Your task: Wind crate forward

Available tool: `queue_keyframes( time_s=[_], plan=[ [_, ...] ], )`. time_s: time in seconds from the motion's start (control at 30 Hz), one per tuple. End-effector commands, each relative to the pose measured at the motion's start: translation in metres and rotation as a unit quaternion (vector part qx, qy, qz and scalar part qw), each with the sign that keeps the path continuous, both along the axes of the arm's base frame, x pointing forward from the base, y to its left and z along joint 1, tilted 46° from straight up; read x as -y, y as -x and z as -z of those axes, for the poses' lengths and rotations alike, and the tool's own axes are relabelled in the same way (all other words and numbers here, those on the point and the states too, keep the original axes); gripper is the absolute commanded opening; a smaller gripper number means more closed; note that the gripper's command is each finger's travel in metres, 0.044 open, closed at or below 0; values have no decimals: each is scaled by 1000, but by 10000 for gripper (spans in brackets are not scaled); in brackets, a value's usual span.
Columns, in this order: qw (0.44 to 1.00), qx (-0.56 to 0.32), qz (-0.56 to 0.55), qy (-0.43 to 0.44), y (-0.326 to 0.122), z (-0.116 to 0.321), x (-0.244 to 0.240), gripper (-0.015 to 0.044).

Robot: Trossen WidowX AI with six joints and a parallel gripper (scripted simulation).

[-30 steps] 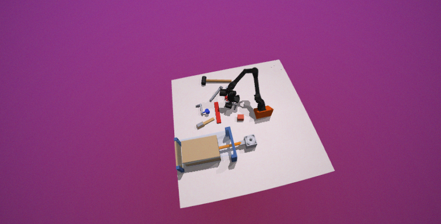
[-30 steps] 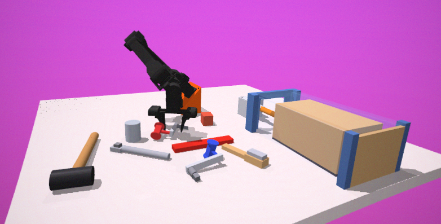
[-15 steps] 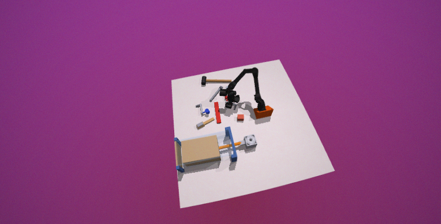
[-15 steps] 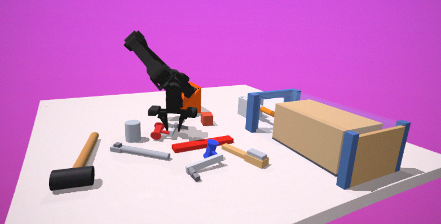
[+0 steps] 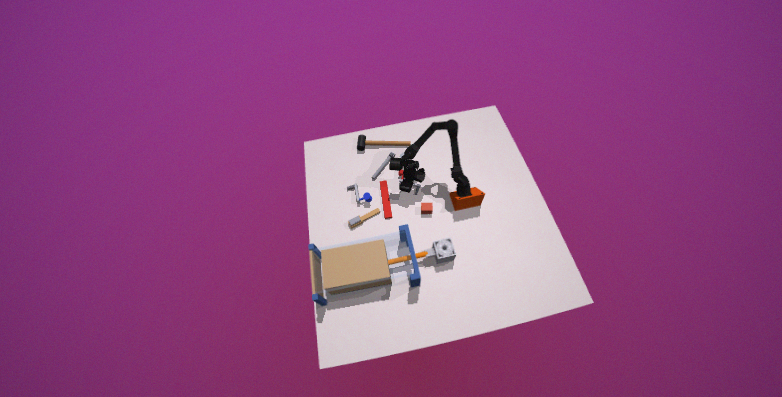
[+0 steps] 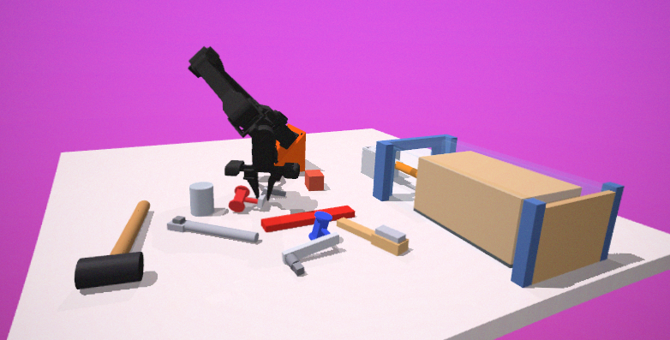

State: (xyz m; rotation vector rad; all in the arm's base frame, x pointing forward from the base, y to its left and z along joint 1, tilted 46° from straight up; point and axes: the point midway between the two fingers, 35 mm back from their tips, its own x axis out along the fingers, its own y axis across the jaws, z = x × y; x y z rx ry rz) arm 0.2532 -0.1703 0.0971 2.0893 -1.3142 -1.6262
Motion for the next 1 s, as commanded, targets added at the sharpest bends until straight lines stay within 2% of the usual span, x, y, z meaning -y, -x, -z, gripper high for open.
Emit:
queue_keyframes(
  time_s=[0.0, 0.27, 0.33, 0.5, 0.63, 0.83, 0.97],
  plan=[
    [1000, 0, 0, 0, 0, 0, 0, 87],
    [1000, 0, 0, 0, 0, 0, 0, 33],
    [1000, 0, 0, 0, 0, 0, 0, 0],
    [1000, 1, 0, -3, -2, -5, -6, 0],
    [1000, 0, 0, -13, -11, -31, -39, 0],
    [1000, -5, 2, -9, -3, -99, -106, 0],
    [1000, -5, 2, -6, 0, -108, -113, 0]
  ],
)
